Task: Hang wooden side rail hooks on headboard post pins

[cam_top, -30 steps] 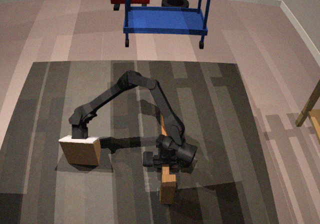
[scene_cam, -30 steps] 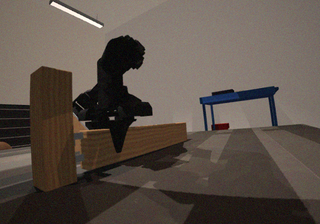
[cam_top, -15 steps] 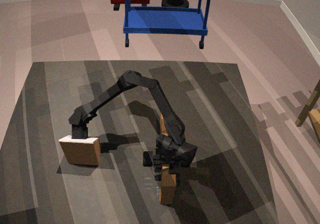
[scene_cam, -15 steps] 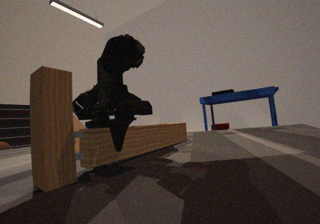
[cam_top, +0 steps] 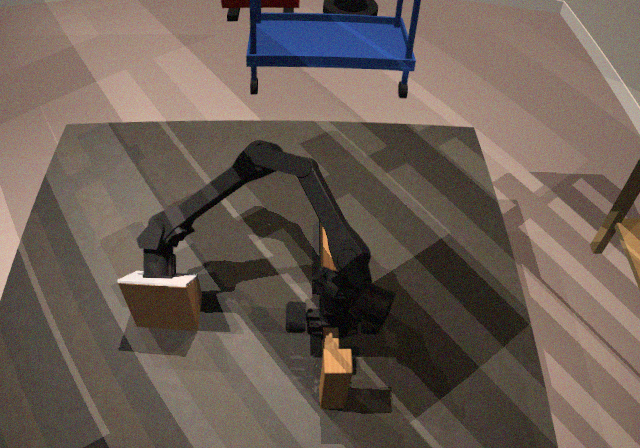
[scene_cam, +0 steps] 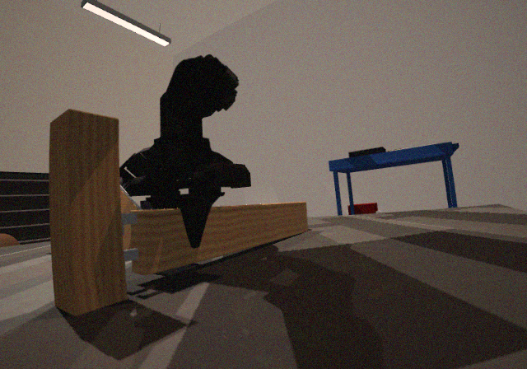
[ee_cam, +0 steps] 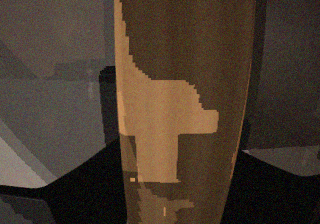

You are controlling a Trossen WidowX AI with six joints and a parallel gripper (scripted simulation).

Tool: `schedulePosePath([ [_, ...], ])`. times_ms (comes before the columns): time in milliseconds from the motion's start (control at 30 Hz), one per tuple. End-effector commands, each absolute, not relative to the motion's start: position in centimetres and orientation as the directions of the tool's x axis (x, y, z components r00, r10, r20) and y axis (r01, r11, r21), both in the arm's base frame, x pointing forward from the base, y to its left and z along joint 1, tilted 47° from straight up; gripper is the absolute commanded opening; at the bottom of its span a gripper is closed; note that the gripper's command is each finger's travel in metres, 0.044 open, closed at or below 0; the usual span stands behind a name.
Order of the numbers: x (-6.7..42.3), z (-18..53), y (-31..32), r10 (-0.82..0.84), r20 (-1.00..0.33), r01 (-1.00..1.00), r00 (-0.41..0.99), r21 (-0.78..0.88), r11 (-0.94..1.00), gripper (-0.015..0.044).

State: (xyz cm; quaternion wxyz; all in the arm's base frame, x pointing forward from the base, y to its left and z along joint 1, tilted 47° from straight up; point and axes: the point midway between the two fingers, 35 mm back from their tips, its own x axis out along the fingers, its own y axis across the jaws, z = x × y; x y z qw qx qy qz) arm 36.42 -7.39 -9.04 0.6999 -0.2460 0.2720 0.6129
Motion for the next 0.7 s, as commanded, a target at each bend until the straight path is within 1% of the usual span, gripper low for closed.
schedulePosePath([
  [0,36.52,-8.66,-8.19,0.720,-0.683,-0.990,0.120,-0.024,0.142,0.0000],
  [667,36.48,-8.43,-8.43,0.720,-0.683,-0.990,0.120,-0.024,0.142,0.0000],
])
